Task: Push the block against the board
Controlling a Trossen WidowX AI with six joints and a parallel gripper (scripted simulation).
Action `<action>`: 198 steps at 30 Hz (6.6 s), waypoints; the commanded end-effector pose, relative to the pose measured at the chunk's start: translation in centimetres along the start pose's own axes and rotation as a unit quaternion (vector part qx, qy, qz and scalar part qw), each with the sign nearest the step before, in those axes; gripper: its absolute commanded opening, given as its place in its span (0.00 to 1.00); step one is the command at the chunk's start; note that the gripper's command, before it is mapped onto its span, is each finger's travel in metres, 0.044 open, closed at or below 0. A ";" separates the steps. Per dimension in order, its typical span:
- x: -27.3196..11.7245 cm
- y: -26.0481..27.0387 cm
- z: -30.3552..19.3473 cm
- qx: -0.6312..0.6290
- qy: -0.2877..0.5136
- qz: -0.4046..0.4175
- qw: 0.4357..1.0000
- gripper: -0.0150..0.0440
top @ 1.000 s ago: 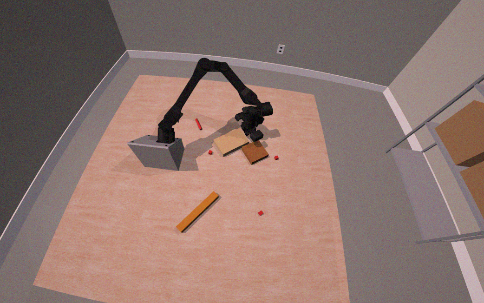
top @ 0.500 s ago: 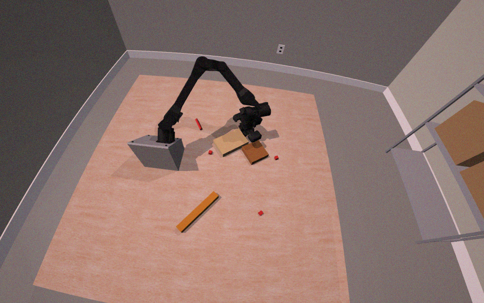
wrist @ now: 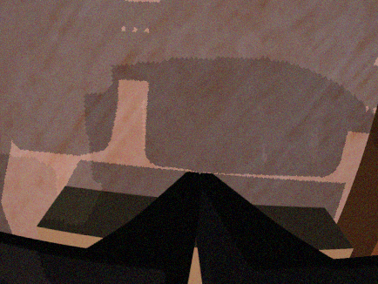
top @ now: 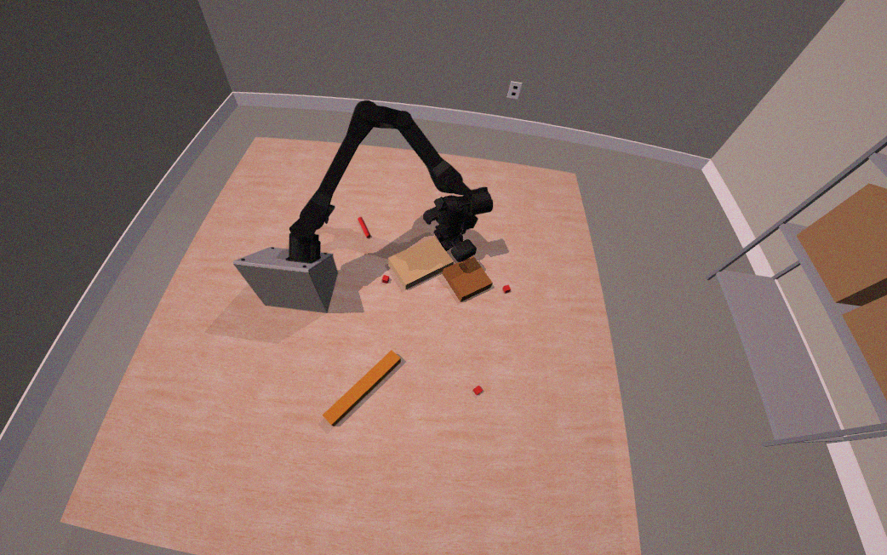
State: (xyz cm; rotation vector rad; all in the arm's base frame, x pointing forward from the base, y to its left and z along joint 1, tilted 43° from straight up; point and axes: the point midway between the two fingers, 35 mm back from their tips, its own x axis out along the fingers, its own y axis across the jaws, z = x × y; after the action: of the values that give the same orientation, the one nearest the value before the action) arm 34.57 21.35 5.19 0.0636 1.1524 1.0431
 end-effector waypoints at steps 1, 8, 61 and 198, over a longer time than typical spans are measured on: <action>0.5 0.0 -1.5 0.006 0.011 0.001 1.000 0.25; 0.5 0.0 -2.3 0.006 0.012 0.001 1.000 0.25; 0.5 0.1 -2.8 0.006 0.012 0.001 1.000 0.25; -5.1 2.9 0.2 -0.258 0.012 0.003 0.966 0.25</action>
State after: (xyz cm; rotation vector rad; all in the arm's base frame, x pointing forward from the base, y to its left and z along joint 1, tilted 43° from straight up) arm 33.83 19.36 10.50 -0.2569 0.9450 1.2608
